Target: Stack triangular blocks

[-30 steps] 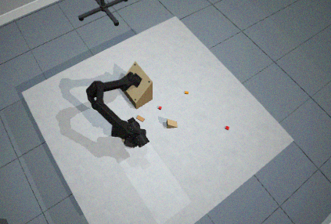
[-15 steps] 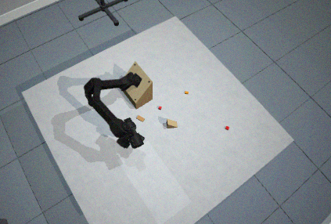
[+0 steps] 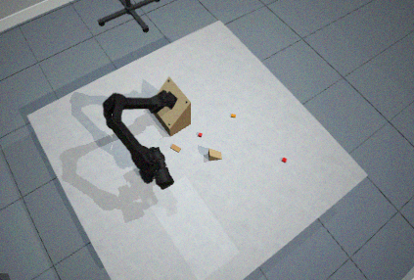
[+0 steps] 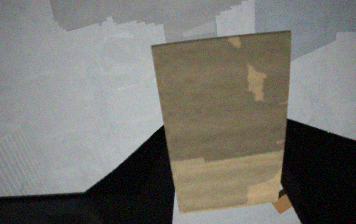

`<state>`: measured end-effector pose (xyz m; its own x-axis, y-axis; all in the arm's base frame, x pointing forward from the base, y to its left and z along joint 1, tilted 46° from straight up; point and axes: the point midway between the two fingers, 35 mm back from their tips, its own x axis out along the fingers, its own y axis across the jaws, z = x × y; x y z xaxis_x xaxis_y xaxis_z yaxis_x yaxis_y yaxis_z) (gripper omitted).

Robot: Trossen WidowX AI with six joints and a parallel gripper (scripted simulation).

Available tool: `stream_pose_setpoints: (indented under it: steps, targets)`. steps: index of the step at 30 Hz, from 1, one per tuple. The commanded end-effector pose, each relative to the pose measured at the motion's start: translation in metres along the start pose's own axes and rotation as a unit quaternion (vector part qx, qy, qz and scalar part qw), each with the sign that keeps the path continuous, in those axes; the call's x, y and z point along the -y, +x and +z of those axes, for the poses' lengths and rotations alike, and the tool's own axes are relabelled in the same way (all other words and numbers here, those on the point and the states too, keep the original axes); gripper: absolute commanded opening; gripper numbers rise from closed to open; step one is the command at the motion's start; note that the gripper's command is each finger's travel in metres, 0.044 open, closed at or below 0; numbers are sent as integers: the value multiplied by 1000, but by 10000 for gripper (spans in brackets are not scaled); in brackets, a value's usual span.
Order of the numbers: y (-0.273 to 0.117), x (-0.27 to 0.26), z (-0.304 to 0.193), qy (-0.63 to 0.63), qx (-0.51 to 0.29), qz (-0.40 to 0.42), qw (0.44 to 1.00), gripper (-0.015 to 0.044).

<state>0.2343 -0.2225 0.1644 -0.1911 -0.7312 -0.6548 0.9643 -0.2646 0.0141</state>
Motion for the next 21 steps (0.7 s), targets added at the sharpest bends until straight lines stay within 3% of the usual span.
stream_pose_setpoints:
  steps: [1,10,21]
  targets:
    - [-4,-2,4,74,-12,18,997,0]
    - [-8,-6,9,205,-38,43,977,0]
    - [-10,-10,4,206,-41,44,977,0]
